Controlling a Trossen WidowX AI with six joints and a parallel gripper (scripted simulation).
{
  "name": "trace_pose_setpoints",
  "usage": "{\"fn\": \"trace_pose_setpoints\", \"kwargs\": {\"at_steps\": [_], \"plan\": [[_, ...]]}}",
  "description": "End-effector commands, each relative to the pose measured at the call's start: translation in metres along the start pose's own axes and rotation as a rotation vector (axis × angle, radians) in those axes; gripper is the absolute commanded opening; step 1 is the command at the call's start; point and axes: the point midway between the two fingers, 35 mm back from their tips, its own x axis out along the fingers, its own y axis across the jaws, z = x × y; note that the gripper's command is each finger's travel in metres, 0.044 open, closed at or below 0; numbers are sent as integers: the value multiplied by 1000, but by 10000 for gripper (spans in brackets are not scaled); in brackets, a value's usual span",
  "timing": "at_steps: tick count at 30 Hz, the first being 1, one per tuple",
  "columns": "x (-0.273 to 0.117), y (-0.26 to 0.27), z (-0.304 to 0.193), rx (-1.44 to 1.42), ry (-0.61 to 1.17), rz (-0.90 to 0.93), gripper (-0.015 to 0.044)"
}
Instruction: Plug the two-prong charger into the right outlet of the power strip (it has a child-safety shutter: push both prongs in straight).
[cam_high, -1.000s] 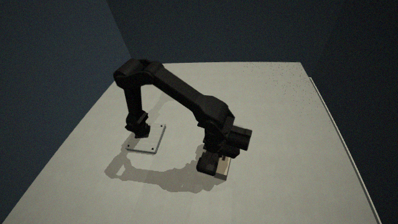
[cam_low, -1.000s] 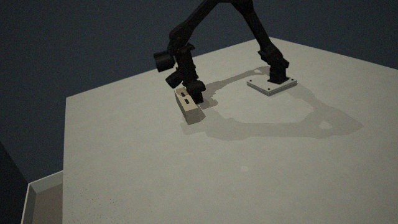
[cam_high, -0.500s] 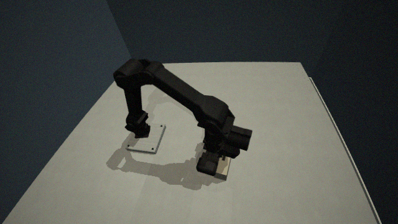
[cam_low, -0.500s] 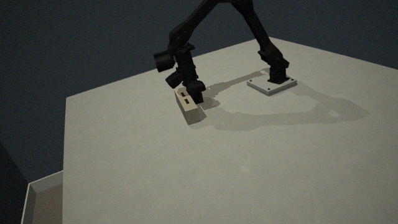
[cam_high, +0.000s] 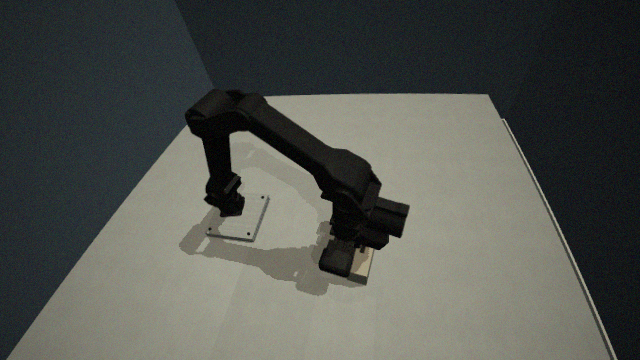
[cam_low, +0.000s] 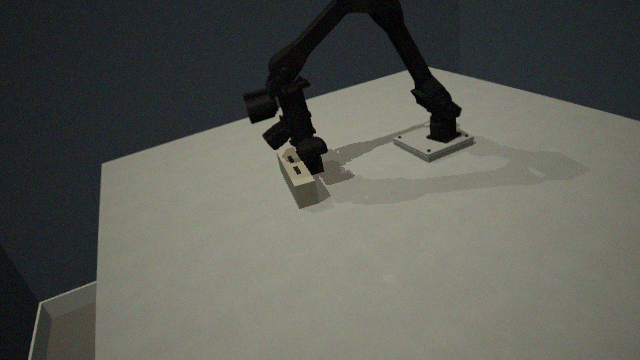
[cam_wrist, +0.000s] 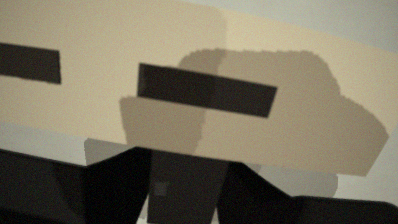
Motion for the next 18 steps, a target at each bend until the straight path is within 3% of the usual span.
{"fn": "trace_pose_setpoints", "kwargs": {"at_steps": [1, 18], "plan": [[-5, -1, 7, 2, -25, -3, 0], [0, 0, 0, 0, 2, 0, 0]]}}
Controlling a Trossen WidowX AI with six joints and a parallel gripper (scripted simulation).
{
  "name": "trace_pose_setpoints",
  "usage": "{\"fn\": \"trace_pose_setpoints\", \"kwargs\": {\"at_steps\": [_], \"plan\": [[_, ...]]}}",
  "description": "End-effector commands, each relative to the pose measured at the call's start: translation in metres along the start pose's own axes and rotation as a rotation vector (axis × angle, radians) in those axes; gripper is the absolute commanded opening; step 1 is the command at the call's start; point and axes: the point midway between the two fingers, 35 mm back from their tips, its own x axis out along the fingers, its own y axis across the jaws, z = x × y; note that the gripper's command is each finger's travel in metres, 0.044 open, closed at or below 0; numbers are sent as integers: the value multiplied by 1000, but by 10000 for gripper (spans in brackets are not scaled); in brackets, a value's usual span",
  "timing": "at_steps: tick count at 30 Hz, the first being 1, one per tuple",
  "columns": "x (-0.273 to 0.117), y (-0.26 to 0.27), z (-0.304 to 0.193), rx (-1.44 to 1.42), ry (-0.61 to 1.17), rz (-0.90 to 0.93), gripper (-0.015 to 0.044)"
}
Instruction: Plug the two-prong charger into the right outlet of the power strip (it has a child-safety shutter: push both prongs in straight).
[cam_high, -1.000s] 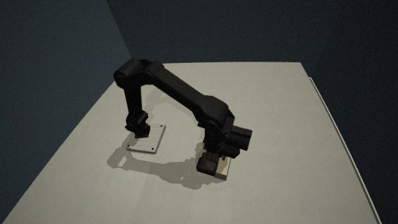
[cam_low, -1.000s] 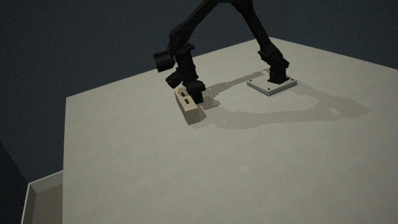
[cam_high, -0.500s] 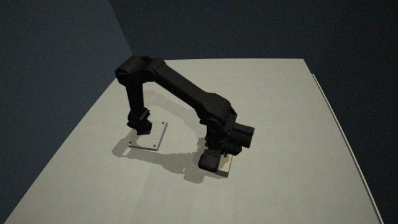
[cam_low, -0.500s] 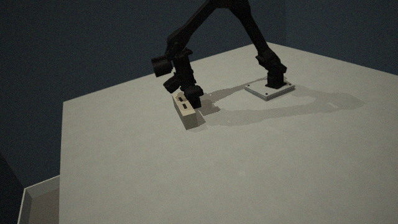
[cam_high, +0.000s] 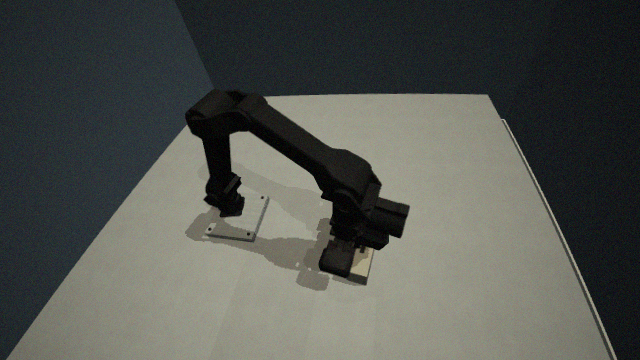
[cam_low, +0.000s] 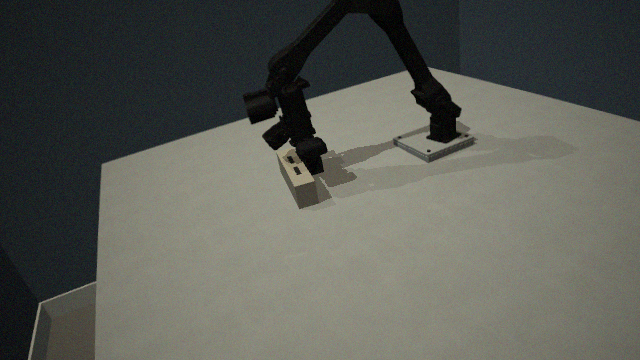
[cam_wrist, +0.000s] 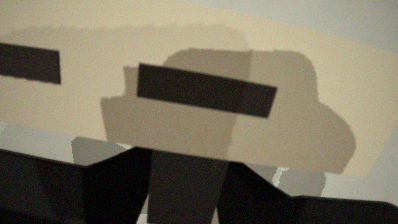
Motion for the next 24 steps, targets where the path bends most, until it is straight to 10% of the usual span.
{"fn": "trace_pose_setpoints", "kwargs": {"at_steps": [1, 9, 24], "plan": [[0, 0, 0, 0, 0, 0, 0], [0, 0, 0, 0, 0, 0, 0], [0, 0, 0, 0, 0, 0, 394]]}}
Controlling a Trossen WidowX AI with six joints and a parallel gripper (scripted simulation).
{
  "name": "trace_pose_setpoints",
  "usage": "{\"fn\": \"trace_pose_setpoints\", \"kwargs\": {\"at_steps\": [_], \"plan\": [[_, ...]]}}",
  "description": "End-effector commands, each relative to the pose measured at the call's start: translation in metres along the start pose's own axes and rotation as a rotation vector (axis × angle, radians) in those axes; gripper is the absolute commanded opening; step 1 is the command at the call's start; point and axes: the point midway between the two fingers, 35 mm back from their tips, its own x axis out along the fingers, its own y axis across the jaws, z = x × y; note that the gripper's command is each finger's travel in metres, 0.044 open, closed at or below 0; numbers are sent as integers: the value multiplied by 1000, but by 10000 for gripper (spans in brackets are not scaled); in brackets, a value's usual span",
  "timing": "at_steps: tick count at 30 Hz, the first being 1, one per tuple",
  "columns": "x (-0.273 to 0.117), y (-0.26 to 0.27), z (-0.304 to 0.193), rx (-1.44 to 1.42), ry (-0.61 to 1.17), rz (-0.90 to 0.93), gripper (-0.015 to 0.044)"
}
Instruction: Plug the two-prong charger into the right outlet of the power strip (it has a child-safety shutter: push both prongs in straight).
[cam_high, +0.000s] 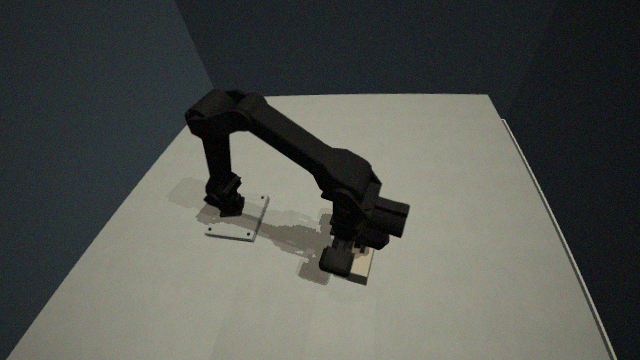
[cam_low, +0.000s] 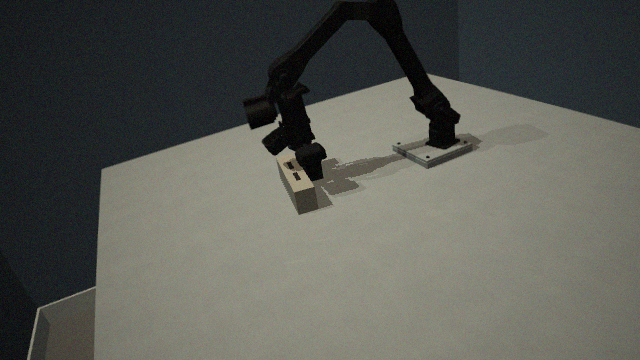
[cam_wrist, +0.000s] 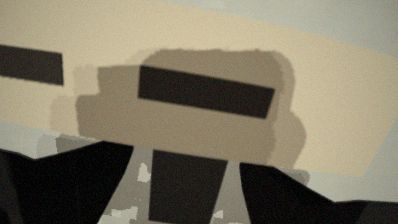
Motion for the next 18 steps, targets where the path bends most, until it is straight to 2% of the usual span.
{"fn": "trace_pose_setpoints", "kwargs": {"at_steps": [1, 2, 18], "plan": [[0, 0, 0, 0, -1, 0, 420], [0, 0, 0, 0, -1, 0, 440], [0, 0, -4, 1, -9, -1, 440]]}}
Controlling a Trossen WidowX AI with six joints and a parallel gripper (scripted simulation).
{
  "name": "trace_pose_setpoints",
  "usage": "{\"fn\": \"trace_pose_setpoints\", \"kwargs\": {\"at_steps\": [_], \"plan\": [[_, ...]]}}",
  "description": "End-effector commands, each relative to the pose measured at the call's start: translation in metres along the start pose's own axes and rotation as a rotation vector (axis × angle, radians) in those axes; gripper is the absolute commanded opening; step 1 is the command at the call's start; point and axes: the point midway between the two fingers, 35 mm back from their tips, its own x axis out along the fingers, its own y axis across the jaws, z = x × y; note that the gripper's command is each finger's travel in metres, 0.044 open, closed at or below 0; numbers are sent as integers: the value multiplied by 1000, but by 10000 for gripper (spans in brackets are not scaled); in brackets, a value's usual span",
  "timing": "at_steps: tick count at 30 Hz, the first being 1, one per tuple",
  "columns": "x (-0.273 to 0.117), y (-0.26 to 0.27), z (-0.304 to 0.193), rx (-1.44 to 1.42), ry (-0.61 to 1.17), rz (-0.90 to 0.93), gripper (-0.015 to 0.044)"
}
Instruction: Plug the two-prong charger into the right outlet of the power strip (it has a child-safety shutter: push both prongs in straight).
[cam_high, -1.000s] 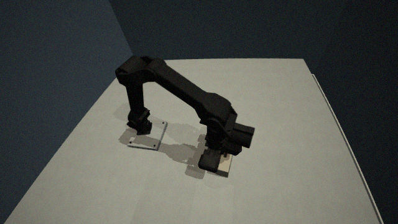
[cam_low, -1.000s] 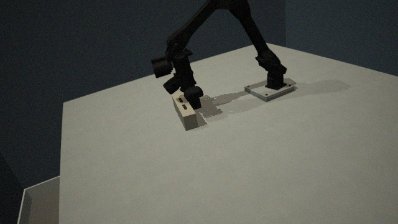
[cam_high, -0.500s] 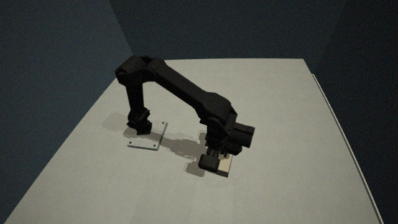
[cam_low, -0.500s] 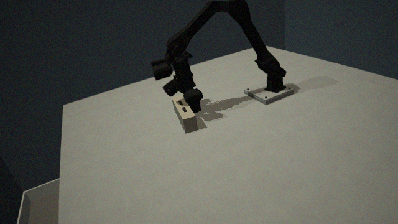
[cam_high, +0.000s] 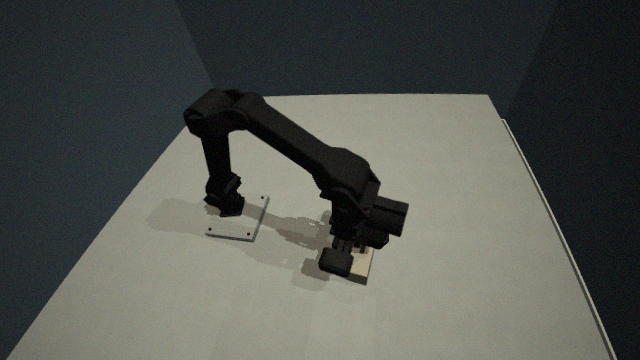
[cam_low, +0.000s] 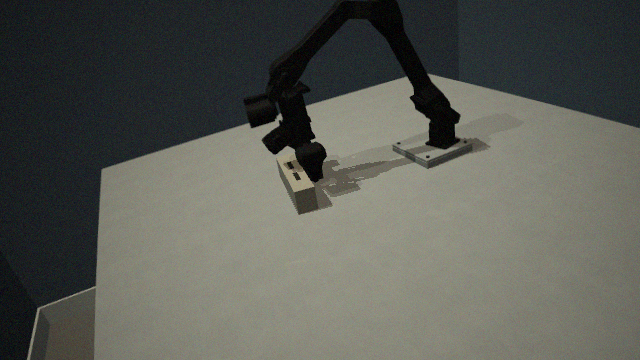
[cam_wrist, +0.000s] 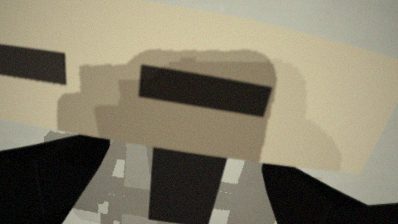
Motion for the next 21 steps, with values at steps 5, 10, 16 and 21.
{"fn": "trace_pose_setpoints", "kwargs": {"at_steps": [5, 10, 16, 21], "plan": [[2, 0, -5, 0, 1, -1, 440], [2, 0, -6, 0, -2, -1, 440], [2, 0, -8, 1, -5, -1, 440], [2, 0, -9, 1, -8, -2, 440]]}}
